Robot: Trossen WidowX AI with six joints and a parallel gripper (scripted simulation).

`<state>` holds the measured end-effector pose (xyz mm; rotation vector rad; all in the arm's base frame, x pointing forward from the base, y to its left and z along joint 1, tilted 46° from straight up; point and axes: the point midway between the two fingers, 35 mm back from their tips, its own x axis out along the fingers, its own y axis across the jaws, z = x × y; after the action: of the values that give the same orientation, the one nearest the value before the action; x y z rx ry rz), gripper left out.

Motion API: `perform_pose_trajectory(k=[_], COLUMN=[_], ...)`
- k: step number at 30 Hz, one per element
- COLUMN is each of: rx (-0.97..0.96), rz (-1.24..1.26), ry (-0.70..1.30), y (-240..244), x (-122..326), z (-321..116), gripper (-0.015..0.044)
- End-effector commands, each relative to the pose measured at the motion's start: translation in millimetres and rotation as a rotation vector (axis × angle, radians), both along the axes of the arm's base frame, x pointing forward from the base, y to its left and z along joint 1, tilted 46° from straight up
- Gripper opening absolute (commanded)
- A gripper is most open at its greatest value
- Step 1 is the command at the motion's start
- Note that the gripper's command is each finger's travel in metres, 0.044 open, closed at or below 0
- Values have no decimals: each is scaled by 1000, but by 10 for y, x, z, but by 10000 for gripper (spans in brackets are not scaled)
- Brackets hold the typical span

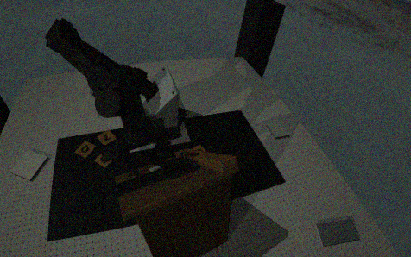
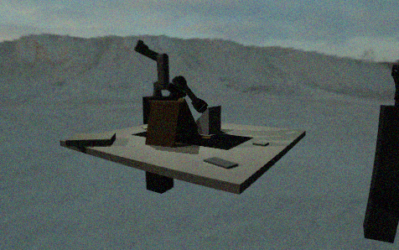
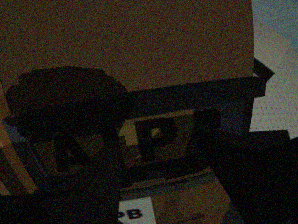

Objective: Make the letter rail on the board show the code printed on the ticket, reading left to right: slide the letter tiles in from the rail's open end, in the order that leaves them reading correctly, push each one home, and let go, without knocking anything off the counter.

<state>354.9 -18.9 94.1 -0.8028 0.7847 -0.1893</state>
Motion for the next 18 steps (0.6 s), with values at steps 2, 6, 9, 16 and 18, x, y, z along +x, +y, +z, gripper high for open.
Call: perform_pose_trajectory(k=[2,6,9,16,18], rx=[0,0,-1,-1,-1], rz=[0,0,-3,-4,-4], ry=[0,0,3,5,5], y=[-1,-1,11,55,69], x=[0,0,-17,-84,-107], z=[1,1,13,72,91], gripper=[79,184,263,295,295])
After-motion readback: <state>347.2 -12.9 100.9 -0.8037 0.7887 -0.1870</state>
